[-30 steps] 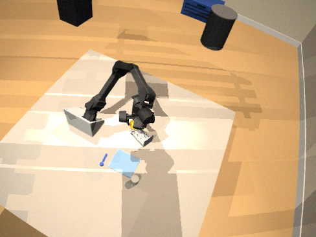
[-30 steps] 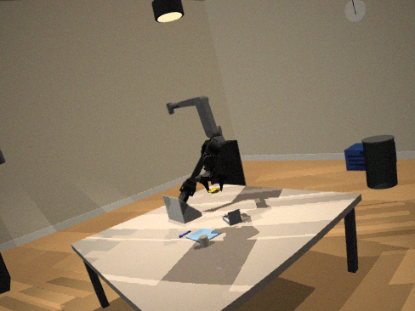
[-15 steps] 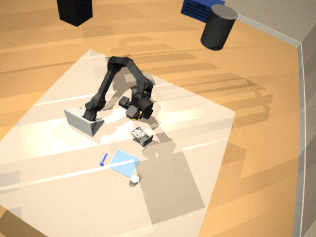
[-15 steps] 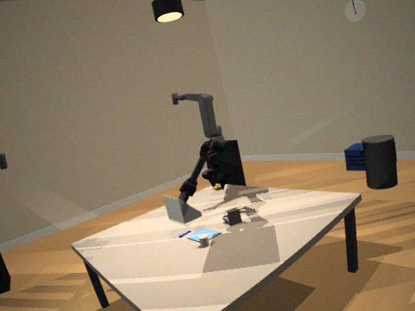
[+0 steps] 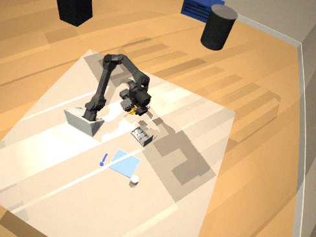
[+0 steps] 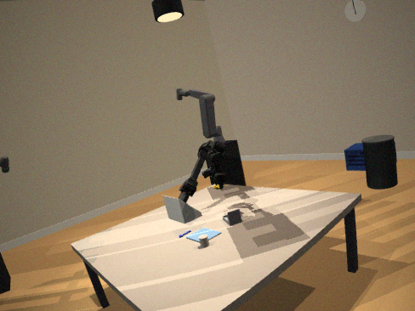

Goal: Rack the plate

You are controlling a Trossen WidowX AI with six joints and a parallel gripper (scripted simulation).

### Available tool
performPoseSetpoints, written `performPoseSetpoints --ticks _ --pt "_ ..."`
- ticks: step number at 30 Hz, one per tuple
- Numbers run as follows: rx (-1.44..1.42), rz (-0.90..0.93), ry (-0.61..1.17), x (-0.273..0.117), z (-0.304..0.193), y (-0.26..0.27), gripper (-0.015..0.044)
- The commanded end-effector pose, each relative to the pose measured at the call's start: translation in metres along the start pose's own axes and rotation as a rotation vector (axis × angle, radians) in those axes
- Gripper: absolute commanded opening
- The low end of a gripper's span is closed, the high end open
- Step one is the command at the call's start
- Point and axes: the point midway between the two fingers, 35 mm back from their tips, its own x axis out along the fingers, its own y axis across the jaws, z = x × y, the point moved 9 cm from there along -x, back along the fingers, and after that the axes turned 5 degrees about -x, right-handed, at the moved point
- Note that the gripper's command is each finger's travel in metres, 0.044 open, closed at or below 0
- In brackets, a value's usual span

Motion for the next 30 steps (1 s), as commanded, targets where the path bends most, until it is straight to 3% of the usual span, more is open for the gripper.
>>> performPoseSetpoints --ticks 1,30 --pt "0.009 -0.008 -0.01 0.003 0.0 -0.001 0.0" --pt "-0.307 -0.117 -0.547 0.082 0.001 -0.003 0.0"
